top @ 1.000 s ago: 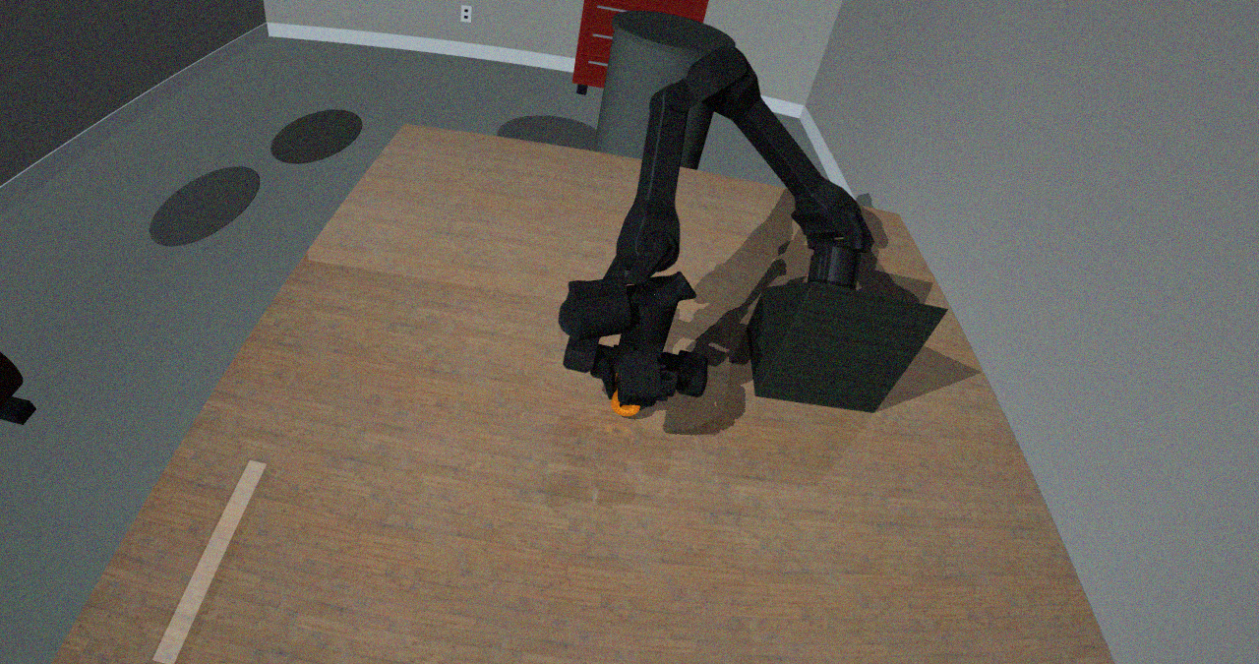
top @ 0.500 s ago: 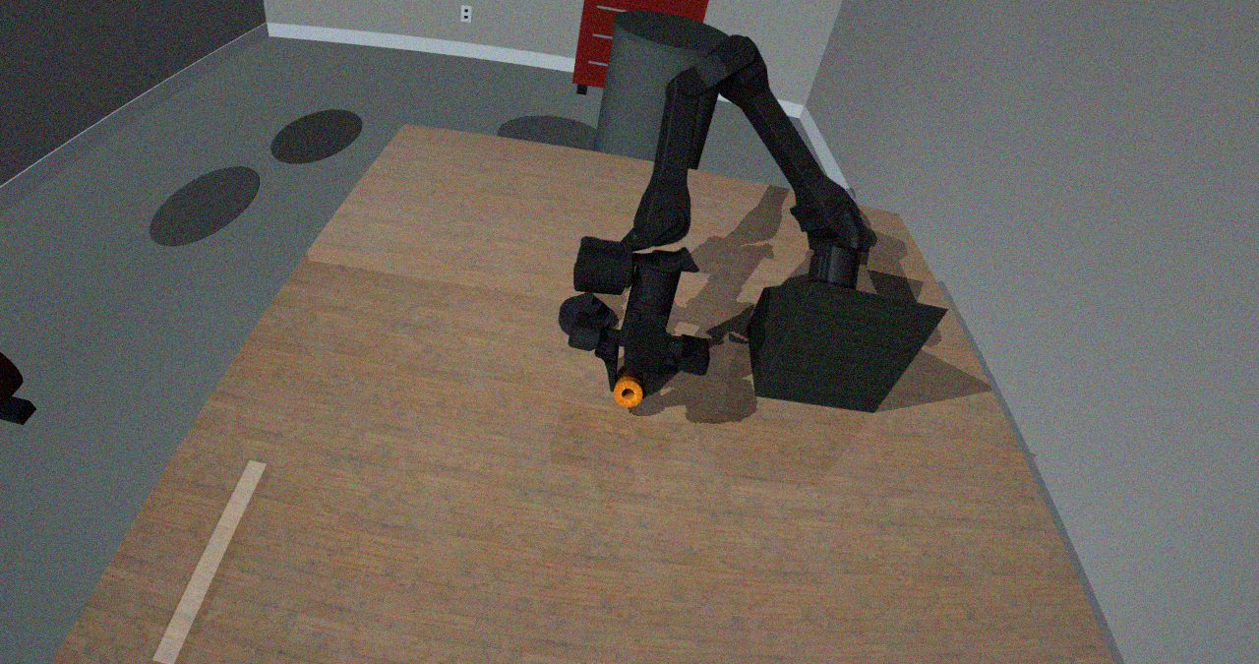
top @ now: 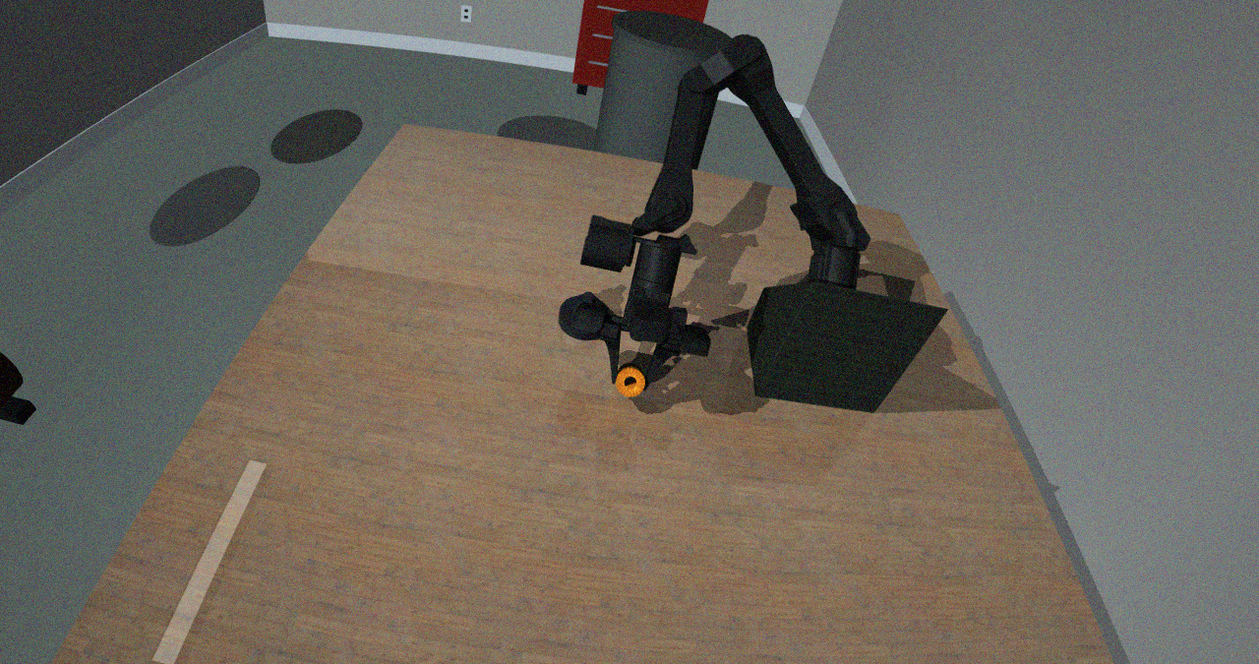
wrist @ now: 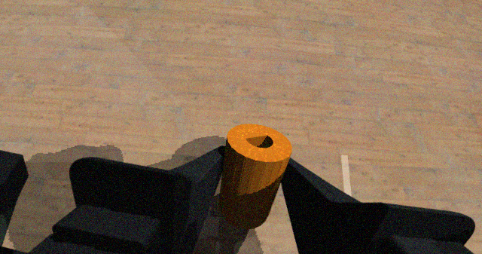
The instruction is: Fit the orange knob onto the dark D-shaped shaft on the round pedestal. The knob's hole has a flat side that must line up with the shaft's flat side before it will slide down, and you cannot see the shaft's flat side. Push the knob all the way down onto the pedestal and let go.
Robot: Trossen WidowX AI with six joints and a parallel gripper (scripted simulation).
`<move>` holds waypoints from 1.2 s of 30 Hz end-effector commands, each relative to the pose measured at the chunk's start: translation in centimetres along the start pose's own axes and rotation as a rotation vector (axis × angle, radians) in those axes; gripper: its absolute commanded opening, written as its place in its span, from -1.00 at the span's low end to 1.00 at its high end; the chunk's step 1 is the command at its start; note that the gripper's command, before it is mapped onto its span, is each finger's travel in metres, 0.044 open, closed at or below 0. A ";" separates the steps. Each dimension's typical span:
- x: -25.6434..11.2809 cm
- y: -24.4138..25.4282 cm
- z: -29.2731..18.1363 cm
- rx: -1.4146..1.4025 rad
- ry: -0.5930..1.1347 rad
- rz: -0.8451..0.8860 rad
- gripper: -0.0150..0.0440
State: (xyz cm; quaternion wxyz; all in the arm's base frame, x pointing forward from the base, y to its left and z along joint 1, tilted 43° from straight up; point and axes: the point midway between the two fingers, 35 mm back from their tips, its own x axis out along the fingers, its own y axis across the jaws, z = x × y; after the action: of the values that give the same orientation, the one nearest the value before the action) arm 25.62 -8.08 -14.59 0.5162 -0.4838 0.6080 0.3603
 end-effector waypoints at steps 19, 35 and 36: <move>-1.0 0.1 -2.3 -0.002 -0.371 0.000 0.12; -1.2 0.1 -3.2 0.000 -0.502 0.000 0.38; -1.2 0.1 -3.2 0.000 -0.502 0.000 0.39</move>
State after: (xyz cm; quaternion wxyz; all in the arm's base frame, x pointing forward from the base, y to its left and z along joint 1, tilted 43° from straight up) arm 24.61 -10.76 -12.76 0.6505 -0.3797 0.4611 0.4691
